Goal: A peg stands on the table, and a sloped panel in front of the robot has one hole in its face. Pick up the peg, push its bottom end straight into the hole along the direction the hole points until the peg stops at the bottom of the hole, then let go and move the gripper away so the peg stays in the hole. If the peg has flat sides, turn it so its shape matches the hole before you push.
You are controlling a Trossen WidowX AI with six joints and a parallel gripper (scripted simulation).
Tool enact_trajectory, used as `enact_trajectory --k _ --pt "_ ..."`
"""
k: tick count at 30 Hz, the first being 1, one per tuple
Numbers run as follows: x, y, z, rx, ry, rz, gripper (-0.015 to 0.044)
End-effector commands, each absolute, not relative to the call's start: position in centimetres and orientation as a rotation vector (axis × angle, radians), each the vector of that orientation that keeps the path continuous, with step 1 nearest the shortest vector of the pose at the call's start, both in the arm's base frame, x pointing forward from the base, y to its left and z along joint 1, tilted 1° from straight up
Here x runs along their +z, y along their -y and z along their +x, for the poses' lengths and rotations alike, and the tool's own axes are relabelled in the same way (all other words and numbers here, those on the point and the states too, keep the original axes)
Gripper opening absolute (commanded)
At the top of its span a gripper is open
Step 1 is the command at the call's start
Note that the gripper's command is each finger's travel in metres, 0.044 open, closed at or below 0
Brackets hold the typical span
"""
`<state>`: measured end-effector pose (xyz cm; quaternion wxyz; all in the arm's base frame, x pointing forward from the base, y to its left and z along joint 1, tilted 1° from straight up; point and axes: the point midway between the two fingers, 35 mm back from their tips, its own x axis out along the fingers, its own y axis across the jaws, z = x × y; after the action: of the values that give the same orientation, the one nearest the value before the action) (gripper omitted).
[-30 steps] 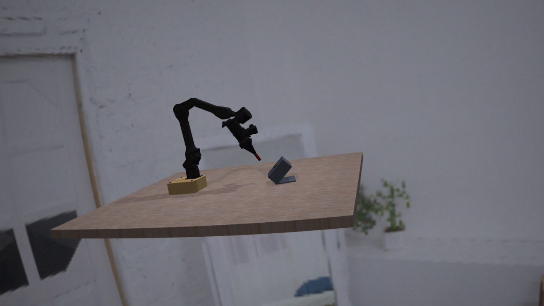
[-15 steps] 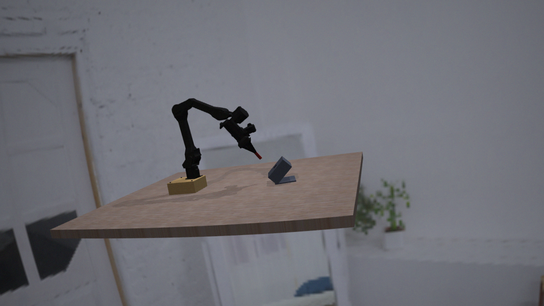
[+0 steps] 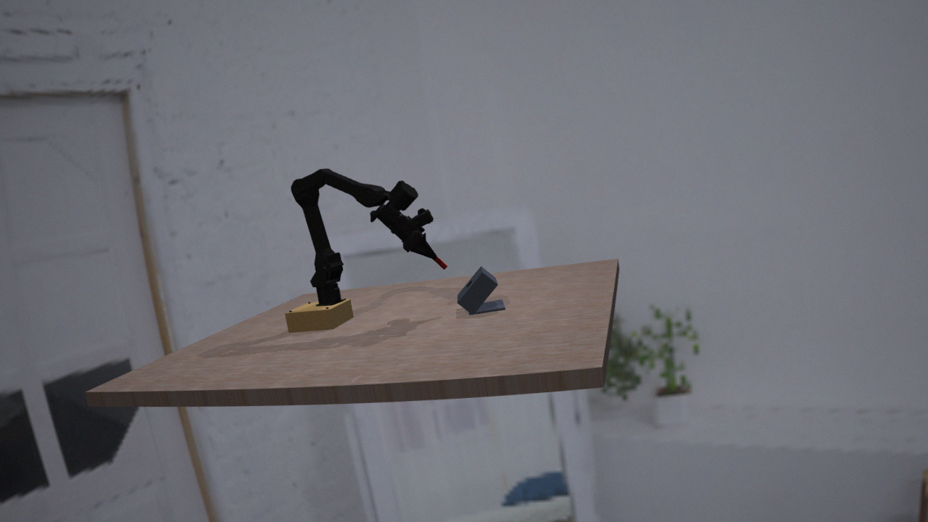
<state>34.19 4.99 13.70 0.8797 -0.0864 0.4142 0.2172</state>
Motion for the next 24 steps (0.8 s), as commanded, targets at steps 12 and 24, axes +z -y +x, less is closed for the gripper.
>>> enact_trajectory --k 12,24 --pt "13.2 -4.3 35.2 0.441 -0.827 -0.18 0.0" --pt "12.1 -4.5 36.6 0.434 -0.809 -0.18 0.0"
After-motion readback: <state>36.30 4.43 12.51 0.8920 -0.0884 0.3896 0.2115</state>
